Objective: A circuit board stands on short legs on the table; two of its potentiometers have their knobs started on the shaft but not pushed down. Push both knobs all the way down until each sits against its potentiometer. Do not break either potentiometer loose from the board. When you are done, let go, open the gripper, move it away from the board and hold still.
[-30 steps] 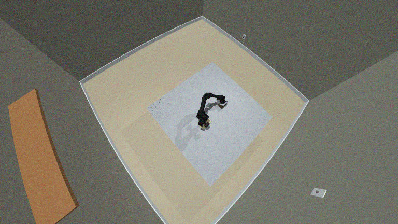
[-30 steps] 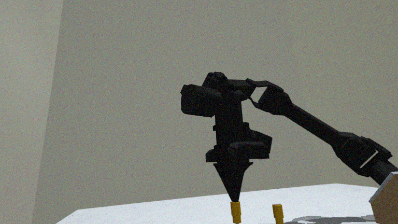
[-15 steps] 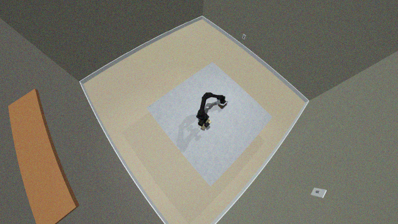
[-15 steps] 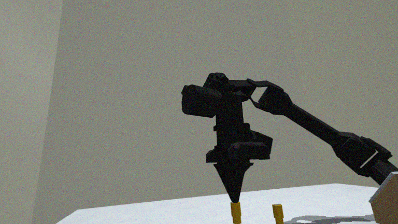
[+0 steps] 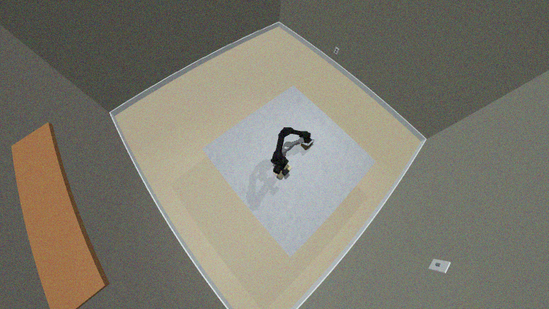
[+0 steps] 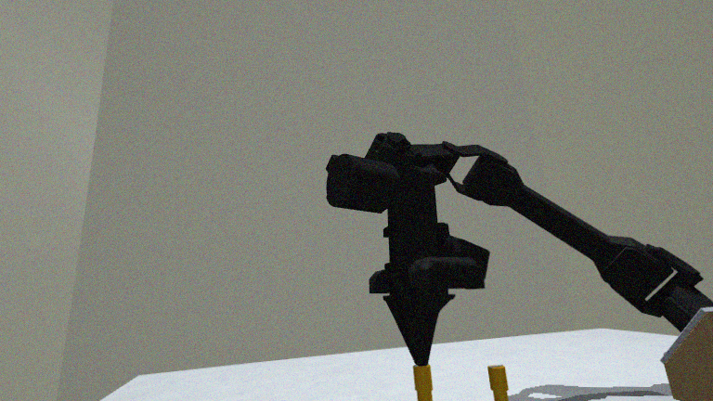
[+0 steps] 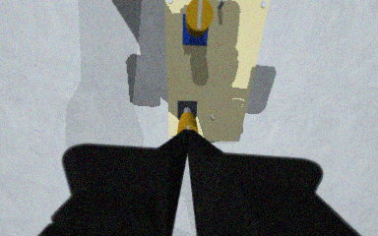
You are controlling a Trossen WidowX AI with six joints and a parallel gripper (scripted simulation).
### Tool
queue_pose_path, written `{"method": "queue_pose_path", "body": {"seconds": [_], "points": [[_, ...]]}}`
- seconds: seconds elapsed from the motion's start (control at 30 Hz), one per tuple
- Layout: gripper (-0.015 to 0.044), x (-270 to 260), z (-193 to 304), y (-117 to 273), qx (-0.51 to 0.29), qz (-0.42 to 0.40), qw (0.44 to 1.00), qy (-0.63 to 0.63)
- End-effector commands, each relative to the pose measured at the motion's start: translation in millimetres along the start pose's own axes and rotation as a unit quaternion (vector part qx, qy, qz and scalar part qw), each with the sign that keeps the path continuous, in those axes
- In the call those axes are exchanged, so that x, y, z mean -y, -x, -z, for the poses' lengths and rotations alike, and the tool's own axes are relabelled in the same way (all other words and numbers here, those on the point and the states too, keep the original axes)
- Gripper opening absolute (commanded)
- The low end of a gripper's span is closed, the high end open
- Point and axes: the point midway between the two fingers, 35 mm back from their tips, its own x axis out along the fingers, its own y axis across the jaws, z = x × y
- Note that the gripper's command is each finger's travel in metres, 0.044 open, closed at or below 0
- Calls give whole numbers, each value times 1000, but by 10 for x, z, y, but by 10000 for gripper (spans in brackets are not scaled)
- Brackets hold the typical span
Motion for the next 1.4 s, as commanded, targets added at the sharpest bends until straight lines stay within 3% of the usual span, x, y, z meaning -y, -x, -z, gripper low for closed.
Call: {"method": "queue_pose_path", "body": {"seconds": [0.0, 1.37], "points": [[0, -49, 19, -332, 18, -8, 1000, -12], [0, -51, 16, -436, 18, -8, 1000, -12]]}}
